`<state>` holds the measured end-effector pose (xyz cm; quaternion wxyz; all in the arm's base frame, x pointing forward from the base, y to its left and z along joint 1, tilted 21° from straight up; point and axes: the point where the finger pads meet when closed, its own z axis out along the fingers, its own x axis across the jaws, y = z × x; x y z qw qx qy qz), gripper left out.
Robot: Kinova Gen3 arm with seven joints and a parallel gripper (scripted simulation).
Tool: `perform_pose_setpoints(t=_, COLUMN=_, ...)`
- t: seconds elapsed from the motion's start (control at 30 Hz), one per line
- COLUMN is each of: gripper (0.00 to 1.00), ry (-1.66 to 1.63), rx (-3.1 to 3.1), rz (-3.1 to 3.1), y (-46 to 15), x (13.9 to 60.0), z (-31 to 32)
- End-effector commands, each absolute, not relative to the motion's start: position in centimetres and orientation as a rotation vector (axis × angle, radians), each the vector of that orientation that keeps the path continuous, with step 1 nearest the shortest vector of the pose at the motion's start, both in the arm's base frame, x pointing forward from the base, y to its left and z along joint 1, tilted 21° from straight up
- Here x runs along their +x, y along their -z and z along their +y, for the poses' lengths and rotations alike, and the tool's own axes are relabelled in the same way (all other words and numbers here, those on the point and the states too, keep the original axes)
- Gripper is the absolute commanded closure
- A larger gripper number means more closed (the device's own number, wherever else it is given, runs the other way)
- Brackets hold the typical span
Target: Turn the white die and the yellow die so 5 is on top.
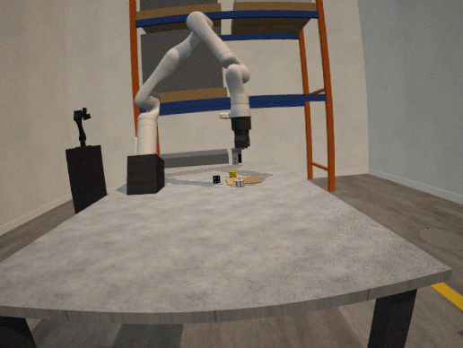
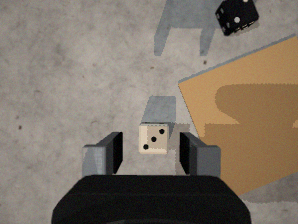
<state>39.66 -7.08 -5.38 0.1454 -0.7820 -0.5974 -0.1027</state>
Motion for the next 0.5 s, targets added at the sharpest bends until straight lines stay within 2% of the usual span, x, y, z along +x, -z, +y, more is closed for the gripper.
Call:
perform_pose_setpoints(t=0.0, gripper=0.13, ry=0.3, rx=-2.263, rz=-1.706, y=5.43, x=39.83, z=-6.83)
perform_pose_setpoints(t=0.47, gripper=0.13, ry=0.3, rx=-2.263, rz=-1.706, y=5.55, x=39.84, z=-6.79)
